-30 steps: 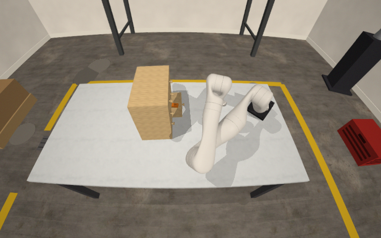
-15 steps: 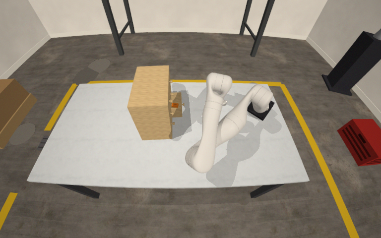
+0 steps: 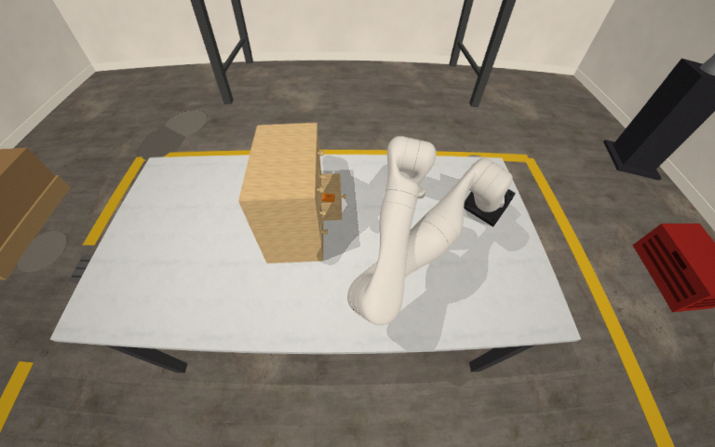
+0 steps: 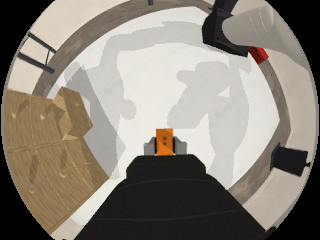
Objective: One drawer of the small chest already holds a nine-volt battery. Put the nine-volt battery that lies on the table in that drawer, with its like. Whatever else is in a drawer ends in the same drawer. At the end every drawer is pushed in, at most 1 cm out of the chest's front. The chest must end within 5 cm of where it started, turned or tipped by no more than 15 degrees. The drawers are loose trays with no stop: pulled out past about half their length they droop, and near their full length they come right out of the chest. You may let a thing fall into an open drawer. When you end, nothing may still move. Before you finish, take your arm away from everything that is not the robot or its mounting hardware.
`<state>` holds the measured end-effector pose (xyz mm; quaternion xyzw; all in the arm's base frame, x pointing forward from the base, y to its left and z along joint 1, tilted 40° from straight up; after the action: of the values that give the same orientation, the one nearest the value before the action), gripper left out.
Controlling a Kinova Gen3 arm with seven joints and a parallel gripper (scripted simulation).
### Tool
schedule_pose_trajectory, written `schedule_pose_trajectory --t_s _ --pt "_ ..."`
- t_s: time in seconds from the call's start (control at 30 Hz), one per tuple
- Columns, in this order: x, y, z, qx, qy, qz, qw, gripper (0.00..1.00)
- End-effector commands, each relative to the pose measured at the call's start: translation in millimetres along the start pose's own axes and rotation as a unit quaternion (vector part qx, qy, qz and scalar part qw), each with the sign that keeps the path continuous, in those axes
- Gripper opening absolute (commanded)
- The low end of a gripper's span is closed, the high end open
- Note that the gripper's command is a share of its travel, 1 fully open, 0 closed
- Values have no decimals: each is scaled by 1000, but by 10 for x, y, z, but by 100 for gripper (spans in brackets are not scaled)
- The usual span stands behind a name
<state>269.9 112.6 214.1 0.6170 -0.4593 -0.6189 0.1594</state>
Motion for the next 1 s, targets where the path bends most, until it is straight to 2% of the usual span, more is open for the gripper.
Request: schedule_pose_trajectory --t_s 0.0,0.97 --pt "-1 3 -2 0 0 0 1000 51" --pt "20 3 -16 0 14 0 1000 51"
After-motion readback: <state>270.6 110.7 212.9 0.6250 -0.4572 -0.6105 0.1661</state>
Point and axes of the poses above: the point where the finger pads meet when closed, its own y axis back along the fingers, its own z axis across the jaws, x = y × z, the point moved 2 cm from there along y, back along the fingers, and after that the axes turned 5 degrees about y, right-handed, at the moved point
